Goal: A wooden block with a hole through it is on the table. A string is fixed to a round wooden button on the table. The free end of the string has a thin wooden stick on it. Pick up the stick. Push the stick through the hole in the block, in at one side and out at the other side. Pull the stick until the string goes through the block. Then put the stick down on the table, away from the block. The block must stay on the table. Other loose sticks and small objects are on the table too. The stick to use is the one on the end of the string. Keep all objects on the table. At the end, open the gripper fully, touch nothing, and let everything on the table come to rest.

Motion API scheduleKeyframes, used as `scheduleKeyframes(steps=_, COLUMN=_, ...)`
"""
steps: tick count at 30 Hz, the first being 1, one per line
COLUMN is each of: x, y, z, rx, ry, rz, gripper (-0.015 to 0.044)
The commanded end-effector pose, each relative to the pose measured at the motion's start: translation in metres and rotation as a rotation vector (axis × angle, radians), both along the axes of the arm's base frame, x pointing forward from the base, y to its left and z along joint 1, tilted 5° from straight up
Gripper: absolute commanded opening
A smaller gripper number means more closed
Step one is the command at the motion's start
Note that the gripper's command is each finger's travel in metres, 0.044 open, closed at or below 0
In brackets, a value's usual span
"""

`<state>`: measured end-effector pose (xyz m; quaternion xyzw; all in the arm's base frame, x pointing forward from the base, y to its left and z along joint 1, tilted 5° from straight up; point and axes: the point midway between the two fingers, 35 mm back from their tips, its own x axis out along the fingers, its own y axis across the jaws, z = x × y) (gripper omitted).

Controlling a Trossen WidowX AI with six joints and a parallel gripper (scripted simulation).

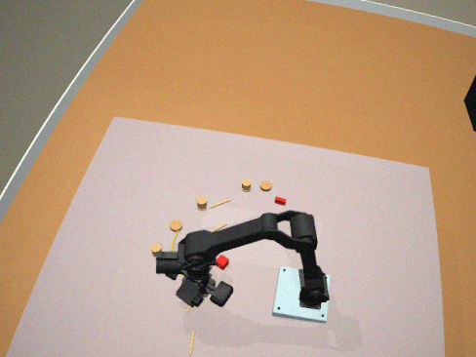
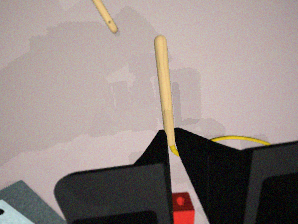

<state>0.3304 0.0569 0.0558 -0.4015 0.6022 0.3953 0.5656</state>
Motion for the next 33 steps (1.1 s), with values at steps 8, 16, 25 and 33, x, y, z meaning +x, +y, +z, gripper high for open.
scheduleKeyframes(steps=8, x=0.008, y=-0.006, z=0.001, rx=-0.017, ry=-0.017, rz=-0.431, gripper=0.0)
scheduleKeyframes(steps=16, x=0.013, y=-0.009, z=0.001, rx=-0.027, ry=-0.028, rz=-0.723, gripper=0.0)
scheduleKeyframes(steps=25, x=0.019, y=-0.014, z=0.001, rx=-0.038, ry=-0.041, rz=-1.052, gripper=0.0)
scheduleKeyframes(steps=33, x=0.024, y=-0.018, z=0.001, rx=-0.048, ry=-0.051, rz=-1.343, gripper=0.0)
